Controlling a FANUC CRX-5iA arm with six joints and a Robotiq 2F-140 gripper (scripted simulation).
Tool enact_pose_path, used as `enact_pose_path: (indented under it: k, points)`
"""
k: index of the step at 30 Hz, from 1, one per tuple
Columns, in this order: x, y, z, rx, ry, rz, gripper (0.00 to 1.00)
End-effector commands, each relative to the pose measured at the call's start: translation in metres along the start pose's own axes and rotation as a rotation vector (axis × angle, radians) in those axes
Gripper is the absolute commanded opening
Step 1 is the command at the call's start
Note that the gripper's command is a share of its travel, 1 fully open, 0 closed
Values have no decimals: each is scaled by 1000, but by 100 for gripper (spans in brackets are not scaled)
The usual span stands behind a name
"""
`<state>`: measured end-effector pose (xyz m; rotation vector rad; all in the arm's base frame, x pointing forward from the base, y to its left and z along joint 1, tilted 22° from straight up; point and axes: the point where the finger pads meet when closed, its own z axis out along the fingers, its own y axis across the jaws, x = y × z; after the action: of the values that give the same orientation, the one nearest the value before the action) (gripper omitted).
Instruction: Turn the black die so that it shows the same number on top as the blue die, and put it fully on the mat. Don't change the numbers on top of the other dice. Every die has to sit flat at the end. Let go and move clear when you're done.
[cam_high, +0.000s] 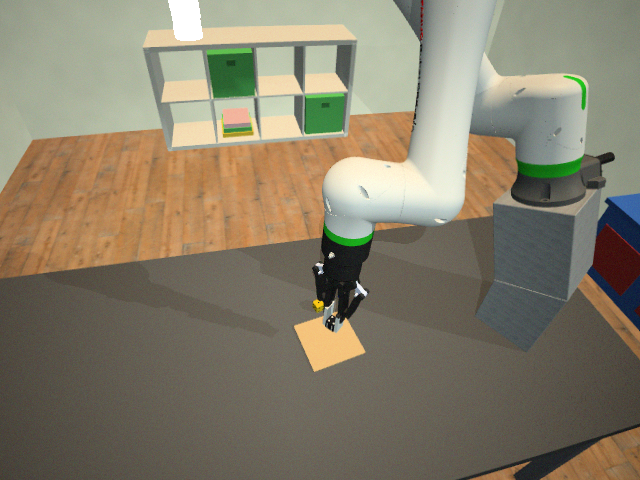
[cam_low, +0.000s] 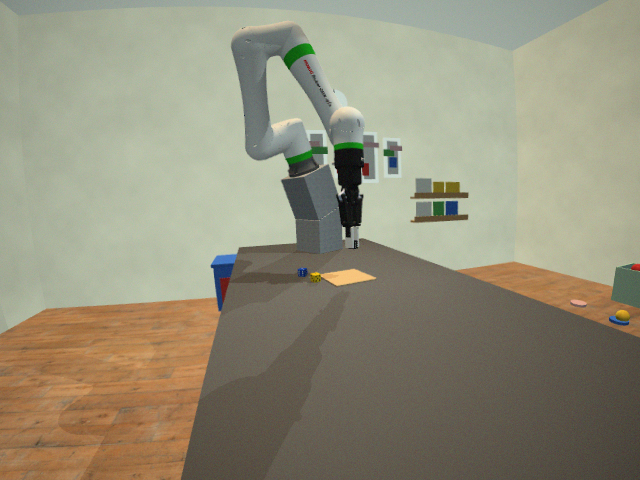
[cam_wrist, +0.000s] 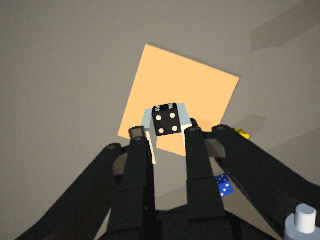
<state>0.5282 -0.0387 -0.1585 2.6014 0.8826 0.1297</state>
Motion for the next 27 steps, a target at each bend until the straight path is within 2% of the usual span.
enact_pose_path:
  k: [1,8,11,13,25,27]
  points:
    - [-2,3,0,31,-21,-147,13]
    - [-7,8,0,34,-17,-370,13]
    - [-7,8,0,34,-17,-374,13]
    - [-9,11,0,35,-15,-501,13]
    - [-16,18,1,38,-9,-825,13]
    - [-16,18,1,38,-9,-825,13]
